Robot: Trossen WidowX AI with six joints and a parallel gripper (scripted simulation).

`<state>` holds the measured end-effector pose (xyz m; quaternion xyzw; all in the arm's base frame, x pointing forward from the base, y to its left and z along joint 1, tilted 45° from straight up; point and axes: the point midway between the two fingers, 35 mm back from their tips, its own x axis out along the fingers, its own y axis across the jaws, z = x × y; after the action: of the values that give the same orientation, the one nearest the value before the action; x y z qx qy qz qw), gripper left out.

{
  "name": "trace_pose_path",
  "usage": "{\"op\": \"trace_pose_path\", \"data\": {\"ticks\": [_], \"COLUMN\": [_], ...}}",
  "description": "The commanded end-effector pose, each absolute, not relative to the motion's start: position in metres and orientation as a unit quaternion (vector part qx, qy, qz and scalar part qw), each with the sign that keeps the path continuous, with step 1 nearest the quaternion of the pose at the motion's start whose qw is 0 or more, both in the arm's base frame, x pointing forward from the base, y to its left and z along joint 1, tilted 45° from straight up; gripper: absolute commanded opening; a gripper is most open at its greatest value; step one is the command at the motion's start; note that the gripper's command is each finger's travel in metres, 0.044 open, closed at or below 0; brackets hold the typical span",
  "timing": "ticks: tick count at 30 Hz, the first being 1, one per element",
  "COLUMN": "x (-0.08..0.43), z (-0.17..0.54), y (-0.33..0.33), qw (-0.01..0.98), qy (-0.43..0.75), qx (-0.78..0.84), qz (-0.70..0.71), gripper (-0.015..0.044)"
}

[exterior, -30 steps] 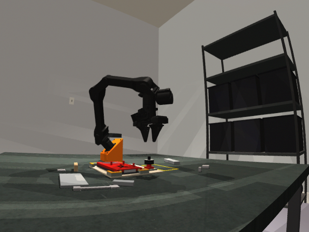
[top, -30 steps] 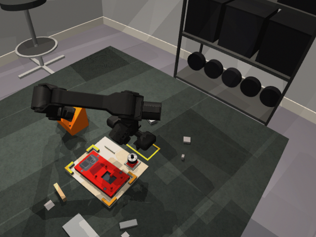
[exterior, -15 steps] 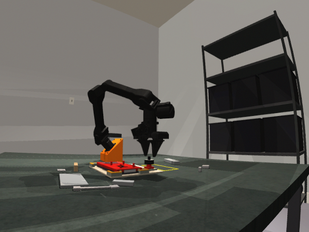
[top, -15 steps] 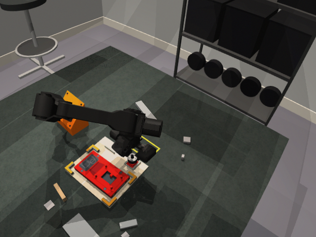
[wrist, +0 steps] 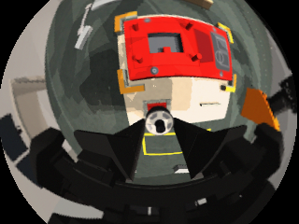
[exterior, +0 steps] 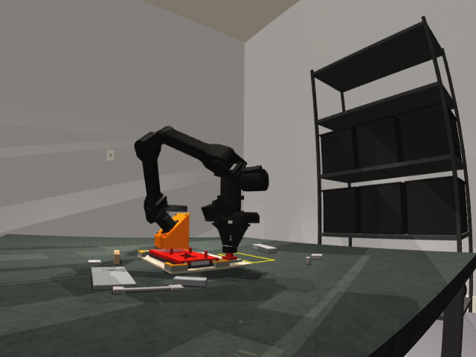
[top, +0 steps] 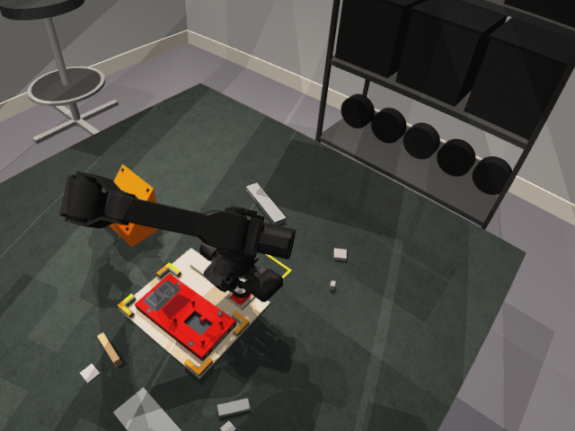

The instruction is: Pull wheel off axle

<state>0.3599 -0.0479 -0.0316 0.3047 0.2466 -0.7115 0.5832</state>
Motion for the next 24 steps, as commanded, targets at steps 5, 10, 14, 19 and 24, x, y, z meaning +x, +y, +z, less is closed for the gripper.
{"op": "trace_pose_path", "data": {"ticks": [5, 10, 14, 19, 24], "x": [0.3593, 0.3596, 0.3599, 0.3602, 0.3605], "z": [-0.0313, -0.0303, -0.0294, -0.0283, -0.0271], "y": [-0.0484, -0.0474, -0.0464, -0.0453, -0.0441], "qw": [0.582, 0.582, 0.582, 0.582, 0.582], "qy": [0.247, 0.247, 0.247, 0.247, 0.247], "qx": [0.304, 0.304, 0.304, 0.304, 0.304], "qz": [-0.713, -0.713, -0.713, -0.713, -0.712], "gripper": [0.0063, 0.0, 0.0, 0.0, 0.0]}}
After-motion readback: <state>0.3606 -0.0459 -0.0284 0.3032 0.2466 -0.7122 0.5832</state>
